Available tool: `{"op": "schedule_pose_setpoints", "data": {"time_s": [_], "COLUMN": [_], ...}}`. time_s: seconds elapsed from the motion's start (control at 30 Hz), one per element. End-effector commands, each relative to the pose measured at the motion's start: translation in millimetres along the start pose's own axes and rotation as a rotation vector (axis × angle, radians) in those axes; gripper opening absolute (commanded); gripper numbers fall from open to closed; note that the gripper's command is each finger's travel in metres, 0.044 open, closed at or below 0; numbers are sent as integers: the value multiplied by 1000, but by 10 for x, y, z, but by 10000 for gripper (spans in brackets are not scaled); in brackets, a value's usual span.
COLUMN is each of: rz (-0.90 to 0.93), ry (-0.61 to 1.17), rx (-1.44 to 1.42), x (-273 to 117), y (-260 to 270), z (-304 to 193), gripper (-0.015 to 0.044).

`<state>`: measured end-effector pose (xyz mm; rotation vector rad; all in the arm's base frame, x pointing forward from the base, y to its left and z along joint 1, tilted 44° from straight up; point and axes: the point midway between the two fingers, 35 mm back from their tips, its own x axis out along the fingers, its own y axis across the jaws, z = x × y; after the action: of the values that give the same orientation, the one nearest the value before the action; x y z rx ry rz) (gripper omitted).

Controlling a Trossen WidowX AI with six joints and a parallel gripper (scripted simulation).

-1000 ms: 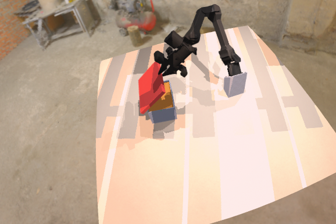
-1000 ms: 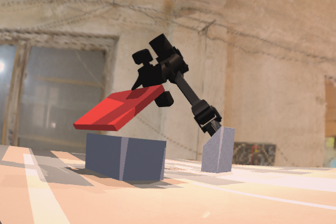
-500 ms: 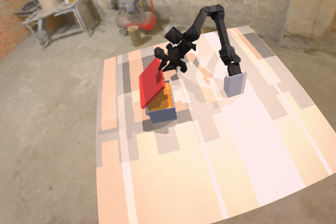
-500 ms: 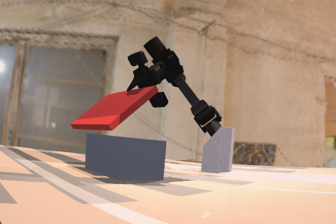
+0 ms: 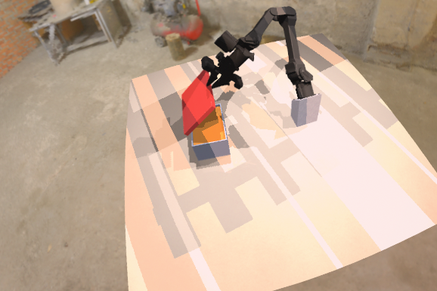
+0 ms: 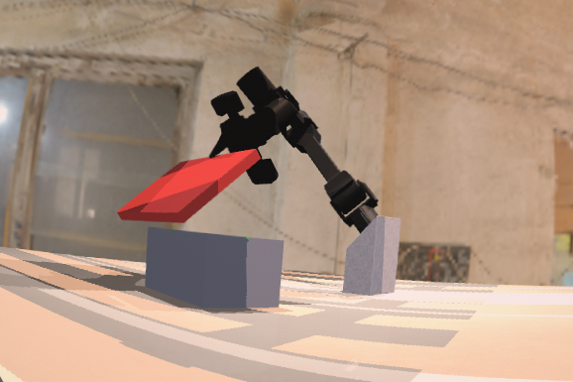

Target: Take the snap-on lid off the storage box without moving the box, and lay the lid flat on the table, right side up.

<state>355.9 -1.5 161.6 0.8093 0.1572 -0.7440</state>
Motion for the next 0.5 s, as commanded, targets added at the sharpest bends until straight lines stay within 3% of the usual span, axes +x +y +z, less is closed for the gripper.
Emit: {"op": "schedule_pose_setpoints", "data": {"time_s": [0.0,0.47], "rz": [9,9], "ry": [6,5], "rx": [2,1], "x": [-24,-49], "y": [13,-10], "z": [65,344], "gripper": [0,0]}}
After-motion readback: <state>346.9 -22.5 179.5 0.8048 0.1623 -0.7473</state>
